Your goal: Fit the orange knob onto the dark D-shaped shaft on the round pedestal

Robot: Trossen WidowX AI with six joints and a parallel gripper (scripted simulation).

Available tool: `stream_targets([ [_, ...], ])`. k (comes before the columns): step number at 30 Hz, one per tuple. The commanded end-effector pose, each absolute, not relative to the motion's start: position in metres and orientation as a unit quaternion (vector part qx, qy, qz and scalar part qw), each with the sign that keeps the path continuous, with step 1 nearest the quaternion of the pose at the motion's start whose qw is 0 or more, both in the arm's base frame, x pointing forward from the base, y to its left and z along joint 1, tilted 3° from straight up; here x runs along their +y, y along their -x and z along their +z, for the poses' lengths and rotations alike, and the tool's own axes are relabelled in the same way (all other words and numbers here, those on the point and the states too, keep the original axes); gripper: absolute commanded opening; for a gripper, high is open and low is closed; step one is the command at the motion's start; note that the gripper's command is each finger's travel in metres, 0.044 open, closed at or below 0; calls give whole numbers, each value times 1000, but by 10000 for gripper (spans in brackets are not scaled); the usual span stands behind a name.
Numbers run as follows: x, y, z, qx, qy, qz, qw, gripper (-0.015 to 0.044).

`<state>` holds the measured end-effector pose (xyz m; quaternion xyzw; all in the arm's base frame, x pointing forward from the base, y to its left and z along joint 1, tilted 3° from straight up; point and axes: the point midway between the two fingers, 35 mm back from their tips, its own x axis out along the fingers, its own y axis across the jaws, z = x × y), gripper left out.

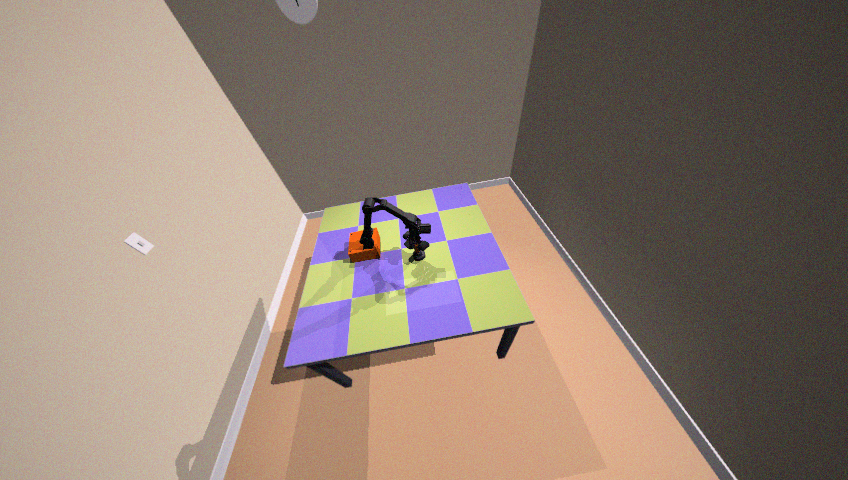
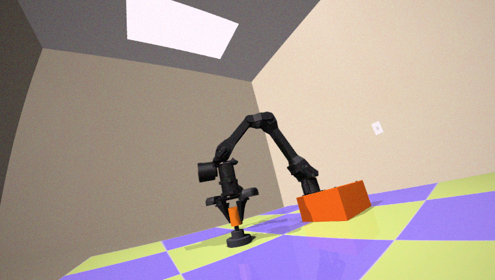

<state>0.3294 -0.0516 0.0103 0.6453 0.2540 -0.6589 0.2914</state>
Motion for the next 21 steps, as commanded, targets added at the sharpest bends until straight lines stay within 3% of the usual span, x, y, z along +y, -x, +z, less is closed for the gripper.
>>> stream_targets([
  [1, -52, -330, 10, 250, -647, -659, 291, 0],
  [21, -53, -334, 11, 233, -655, -665, 274, 0],
])
